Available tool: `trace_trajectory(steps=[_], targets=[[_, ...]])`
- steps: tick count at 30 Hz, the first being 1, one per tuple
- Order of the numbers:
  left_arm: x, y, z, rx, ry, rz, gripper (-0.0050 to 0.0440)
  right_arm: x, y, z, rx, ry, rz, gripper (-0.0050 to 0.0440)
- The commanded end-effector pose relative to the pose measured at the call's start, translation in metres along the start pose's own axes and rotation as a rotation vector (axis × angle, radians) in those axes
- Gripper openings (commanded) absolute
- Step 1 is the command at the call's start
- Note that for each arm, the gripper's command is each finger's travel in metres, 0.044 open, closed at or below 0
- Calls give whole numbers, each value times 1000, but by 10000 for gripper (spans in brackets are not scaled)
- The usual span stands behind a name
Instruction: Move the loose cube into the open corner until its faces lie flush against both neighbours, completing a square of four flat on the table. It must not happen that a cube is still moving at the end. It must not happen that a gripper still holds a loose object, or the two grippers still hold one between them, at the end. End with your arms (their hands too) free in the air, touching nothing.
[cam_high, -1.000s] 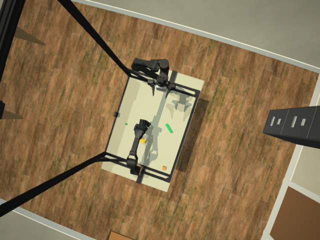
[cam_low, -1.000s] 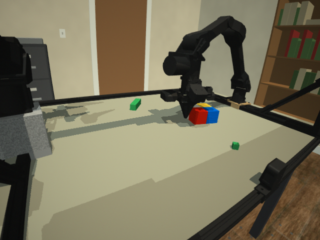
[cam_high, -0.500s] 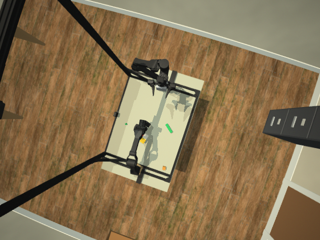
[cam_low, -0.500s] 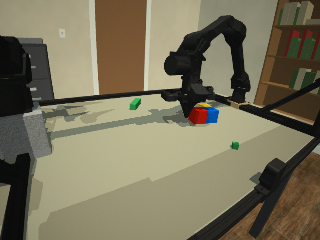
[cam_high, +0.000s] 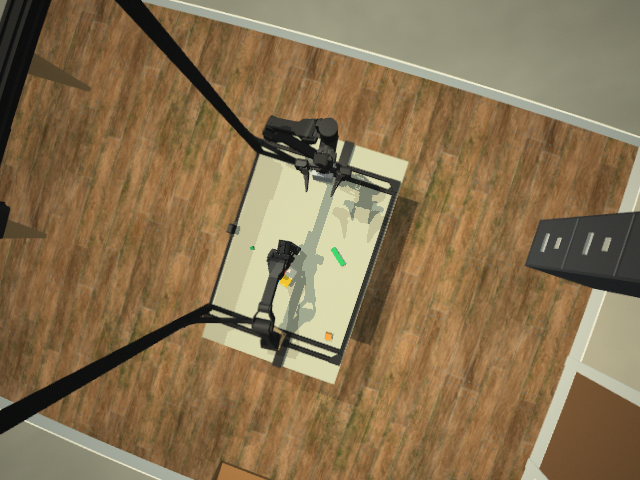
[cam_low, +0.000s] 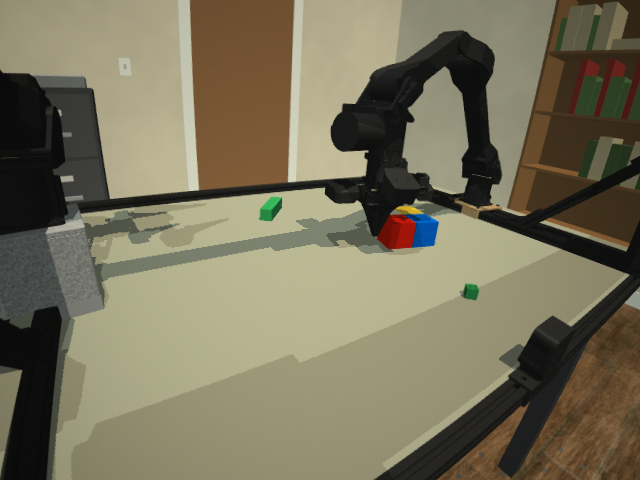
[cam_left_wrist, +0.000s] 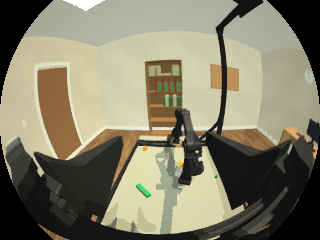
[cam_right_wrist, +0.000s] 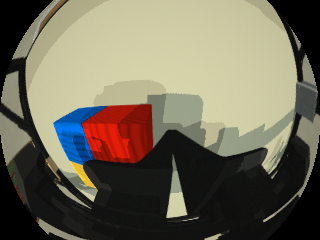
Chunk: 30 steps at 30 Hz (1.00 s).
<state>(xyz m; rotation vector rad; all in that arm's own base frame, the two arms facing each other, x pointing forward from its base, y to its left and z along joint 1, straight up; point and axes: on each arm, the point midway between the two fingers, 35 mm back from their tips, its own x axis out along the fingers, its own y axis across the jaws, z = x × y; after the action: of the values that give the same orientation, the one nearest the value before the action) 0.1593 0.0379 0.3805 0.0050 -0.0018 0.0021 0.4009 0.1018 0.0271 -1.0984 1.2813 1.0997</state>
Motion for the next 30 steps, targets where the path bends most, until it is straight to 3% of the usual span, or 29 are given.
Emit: trace_trajectory(steps=[1,30], targets=[[0,0,0,-6,1,-2,400,-2,2,0,6,-3,-4,0],[0,0,0,-6,1,-2,400,-2,6,0,6,-3,-4,0]])
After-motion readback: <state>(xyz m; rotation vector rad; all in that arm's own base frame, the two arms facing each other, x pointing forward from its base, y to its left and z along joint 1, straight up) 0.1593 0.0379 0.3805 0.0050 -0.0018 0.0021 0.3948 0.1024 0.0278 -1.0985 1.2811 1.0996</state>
